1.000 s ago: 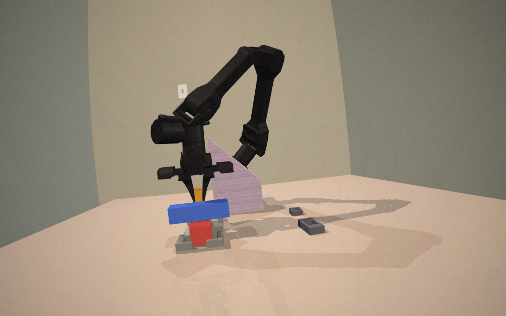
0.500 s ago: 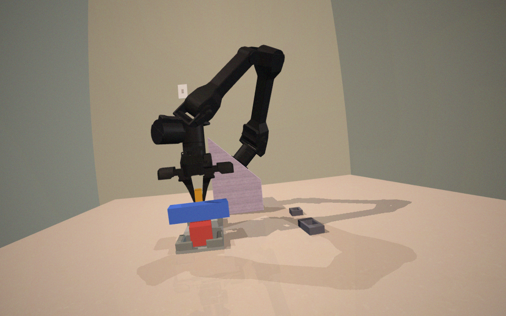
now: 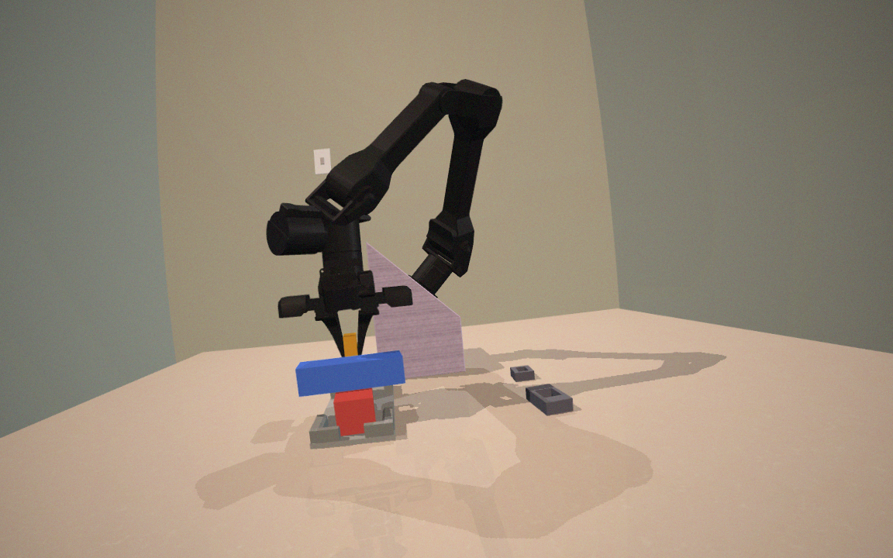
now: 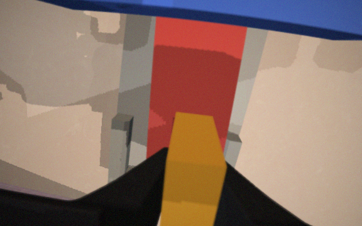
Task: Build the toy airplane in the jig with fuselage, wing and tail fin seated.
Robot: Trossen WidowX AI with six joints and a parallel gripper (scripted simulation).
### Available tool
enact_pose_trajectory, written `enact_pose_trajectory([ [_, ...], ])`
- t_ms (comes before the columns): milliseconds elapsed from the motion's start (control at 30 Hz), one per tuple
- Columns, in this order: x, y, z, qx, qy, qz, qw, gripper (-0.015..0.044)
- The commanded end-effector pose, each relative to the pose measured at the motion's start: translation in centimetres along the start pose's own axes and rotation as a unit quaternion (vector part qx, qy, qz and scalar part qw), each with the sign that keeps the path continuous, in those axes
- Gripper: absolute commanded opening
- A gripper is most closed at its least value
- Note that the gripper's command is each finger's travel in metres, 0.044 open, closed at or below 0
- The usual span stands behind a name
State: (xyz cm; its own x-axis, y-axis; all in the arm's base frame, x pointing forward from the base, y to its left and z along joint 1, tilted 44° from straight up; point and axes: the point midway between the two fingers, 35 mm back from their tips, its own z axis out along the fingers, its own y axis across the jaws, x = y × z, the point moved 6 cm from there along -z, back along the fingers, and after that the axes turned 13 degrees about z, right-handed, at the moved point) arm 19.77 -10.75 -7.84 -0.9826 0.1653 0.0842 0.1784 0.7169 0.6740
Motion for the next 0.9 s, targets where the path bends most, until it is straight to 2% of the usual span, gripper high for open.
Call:
enact_pose_trajectory([
  [0, 0.12, -0.03, 0.26, -0.002, 0.002, 0.001, 1.000, 0.0067],
  [567, 0.01, -0.01, 0.10, 0.000, 0.000, -0.001, 1.000, 0.0079],
  [700, 0.01, -0.01, 0.10, 0.000, 0.000, -0.001, 1.000, 0.0052],
  [767, 0.01, -0.01, 0.10, 0.000, 0.000, -0.001, 1.000, 0.0000],
  [867, 0.01, -0.01, 0.10, 0.000, 0.000, -0.001, 1.000, 0.0000],
])
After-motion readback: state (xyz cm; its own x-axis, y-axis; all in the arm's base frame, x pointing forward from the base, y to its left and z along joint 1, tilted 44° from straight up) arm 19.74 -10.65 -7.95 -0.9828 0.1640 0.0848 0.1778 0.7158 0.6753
